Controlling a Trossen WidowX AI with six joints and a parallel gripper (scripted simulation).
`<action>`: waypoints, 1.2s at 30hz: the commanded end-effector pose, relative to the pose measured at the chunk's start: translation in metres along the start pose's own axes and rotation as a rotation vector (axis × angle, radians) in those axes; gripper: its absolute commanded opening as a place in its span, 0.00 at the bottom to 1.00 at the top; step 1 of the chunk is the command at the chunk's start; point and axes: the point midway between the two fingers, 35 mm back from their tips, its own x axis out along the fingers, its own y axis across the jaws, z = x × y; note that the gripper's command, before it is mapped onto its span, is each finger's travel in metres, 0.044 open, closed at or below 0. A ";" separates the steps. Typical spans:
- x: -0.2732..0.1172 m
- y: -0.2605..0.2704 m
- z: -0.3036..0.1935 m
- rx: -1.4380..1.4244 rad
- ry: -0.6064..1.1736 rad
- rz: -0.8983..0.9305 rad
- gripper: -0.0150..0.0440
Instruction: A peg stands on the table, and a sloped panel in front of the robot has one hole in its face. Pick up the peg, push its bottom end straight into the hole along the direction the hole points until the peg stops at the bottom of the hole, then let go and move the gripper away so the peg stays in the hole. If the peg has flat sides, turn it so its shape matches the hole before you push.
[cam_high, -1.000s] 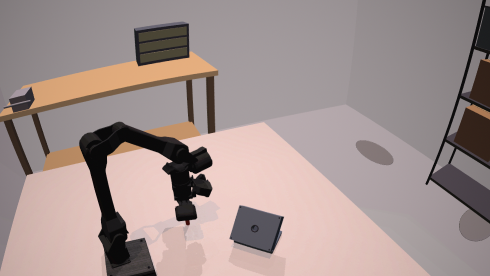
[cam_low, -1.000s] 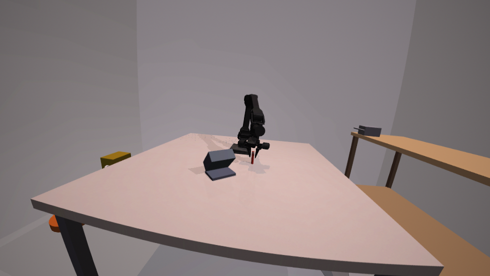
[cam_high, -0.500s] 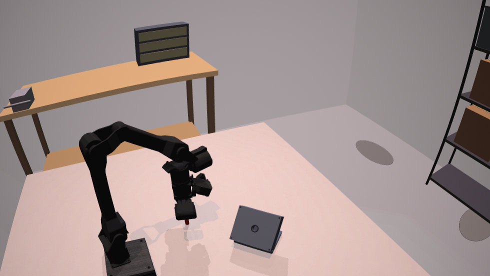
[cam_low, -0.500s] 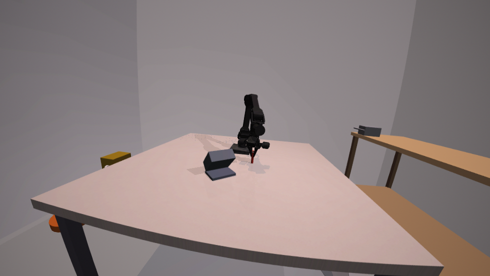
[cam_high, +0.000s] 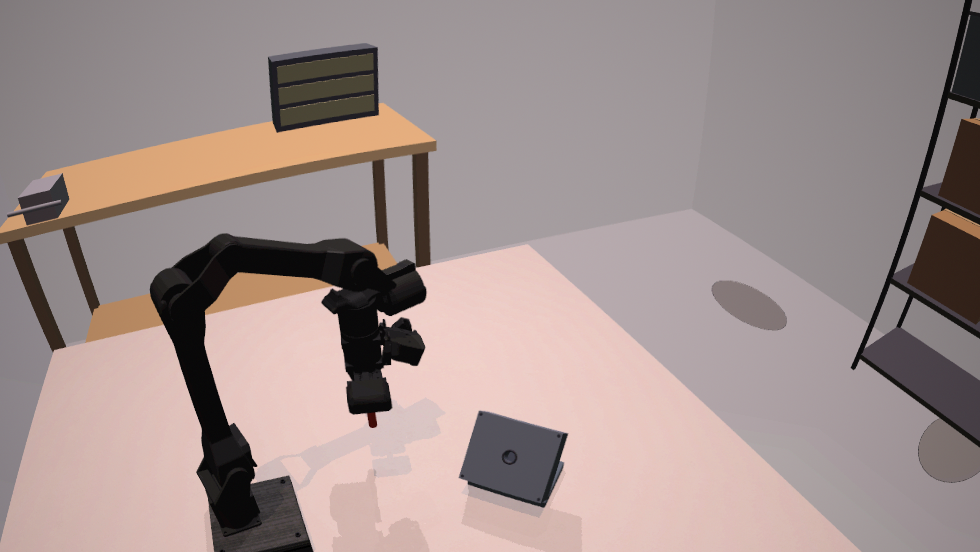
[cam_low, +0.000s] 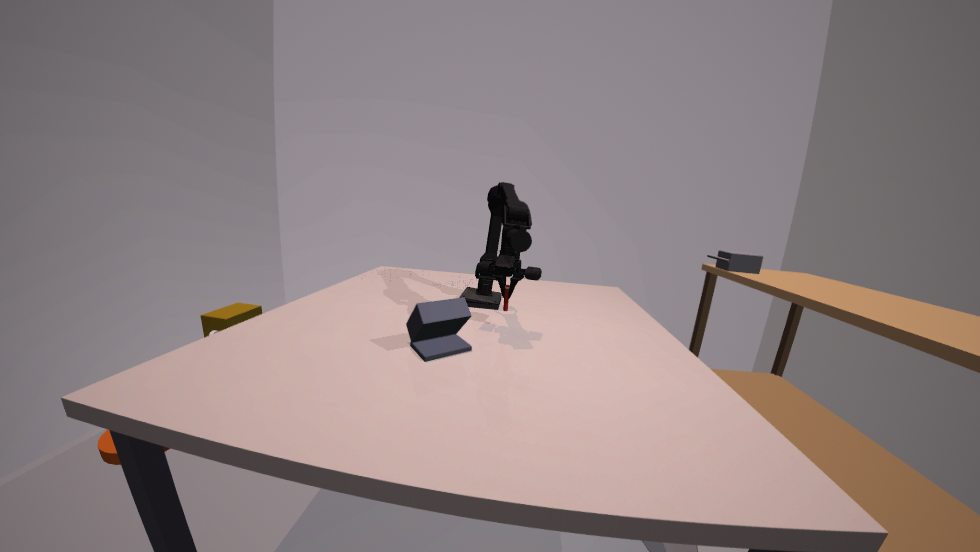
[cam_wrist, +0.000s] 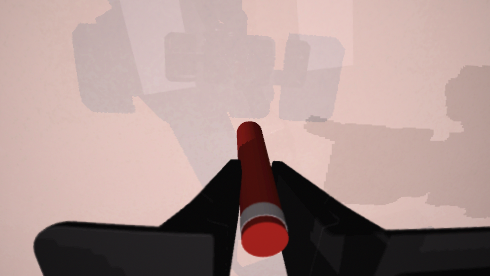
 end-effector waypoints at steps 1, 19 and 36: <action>-0.016 0.000 0.000 -0.004 -0.004 0.007 0.25; -0.024 -0.007 0.009 0.073 0.011 0.044 0.25; -0.025 -0.018 0.021 0.187 0.030 0.101 0.25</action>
